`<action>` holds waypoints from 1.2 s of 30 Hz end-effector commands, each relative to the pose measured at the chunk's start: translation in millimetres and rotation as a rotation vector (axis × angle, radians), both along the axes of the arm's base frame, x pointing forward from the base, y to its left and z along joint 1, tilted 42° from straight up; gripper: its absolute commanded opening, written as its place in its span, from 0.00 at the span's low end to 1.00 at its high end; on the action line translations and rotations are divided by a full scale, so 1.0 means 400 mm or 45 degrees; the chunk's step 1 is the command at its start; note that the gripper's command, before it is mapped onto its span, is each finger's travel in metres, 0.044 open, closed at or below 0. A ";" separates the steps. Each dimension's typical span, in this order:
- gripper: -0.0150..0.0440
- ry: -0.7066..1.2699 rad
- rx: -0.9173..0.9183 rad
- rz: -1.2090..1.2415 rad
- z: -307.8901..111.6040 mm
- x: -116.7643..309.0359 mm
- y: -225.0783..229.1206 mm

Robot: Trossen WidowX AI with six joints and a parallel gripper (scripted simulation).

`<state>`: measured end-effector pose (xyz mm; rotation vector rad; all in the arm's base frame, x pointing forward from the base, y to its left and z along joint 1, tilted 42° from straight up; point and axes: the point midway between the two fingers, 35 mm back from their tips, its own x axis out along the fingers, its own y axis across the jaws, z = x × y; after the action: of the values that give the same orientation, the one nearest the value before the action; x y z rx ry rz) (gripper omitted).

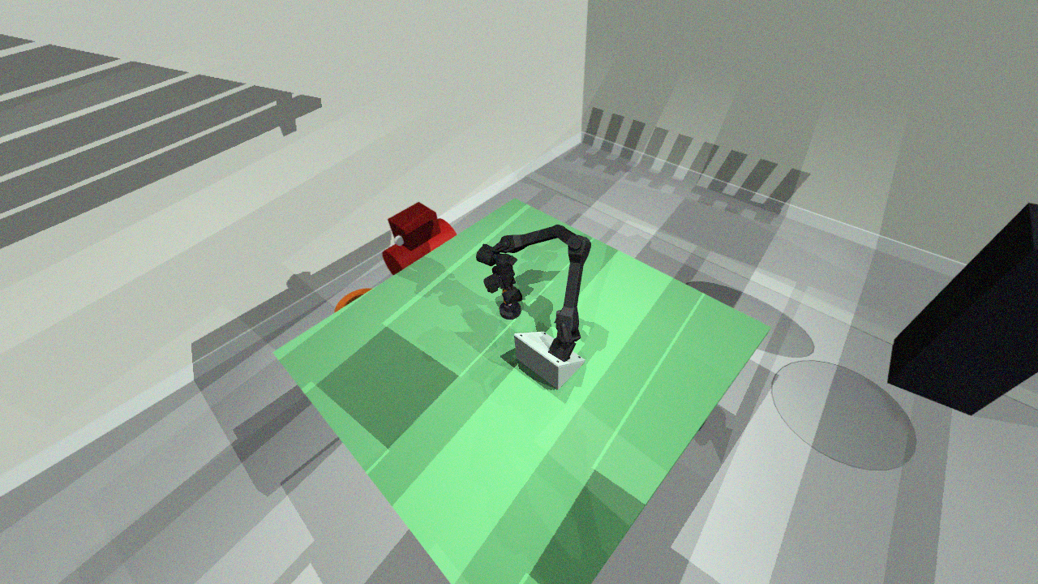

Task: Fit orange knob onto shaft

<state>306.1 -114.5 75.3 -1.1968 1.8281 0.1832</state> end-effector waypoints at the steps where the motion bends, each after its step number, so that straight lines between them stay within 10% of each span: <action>1: 0.25 0.001 -0.002 0.005 0.001 0.002 0.001; 36: 0.25 0.001 -0.002 0.005 -0.006 -0.003 -0.001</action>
<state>303.2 -114.4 73.1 -1.1976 1.8269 0.1825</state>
